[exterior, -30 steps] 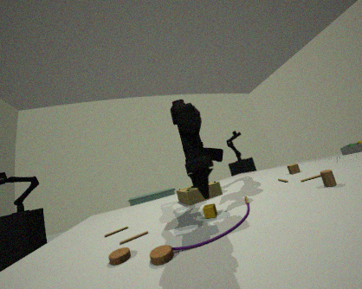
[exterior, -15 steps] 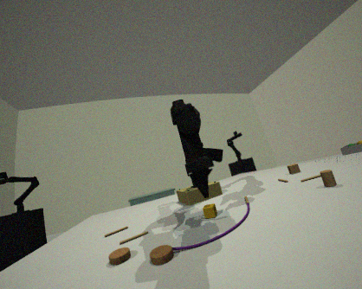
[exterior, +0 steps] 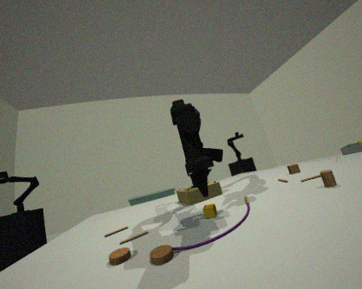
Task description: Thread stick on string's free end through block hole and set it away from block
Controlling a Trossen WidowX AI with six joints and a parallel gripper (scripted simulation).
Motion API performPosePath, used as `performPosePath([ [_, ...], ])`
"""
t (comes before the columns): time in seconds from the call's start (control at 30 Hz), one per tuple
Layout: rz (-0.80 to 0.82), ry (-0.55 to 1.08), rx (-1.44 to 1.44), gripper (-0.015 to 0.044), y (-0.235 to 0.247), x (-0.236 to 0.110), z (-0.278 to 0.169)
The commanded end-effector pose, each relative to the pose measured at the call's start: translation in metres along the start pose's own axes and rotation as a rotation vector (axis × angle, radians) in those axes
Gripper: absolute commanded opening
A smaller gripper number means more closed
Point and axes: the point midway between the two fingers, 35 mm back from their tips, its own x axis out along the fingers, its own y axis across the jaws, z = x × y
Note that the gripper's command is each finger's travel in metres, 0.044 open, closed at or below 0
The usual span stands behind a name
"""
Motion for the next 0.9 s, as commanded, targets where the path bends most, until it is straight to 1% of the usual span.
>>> performPosePath([
  [0.0, 0.000, 0.000, 0.000, 0.0107, 0.0000, 0.0000, 0.0000],
  [0.13, 0.000, 0.000, 0.000, 0.0002, 0.0000, 0.0000, 0.0000],
  [0.8, 0.000, 0.000, 0.000, 0.0000, 0.0000, 0.0000, 0.0000],
  [0.87, 0.000, 0.000, 0.000, 0.0052, 0.0000, 0.0000, 0.0000],
])
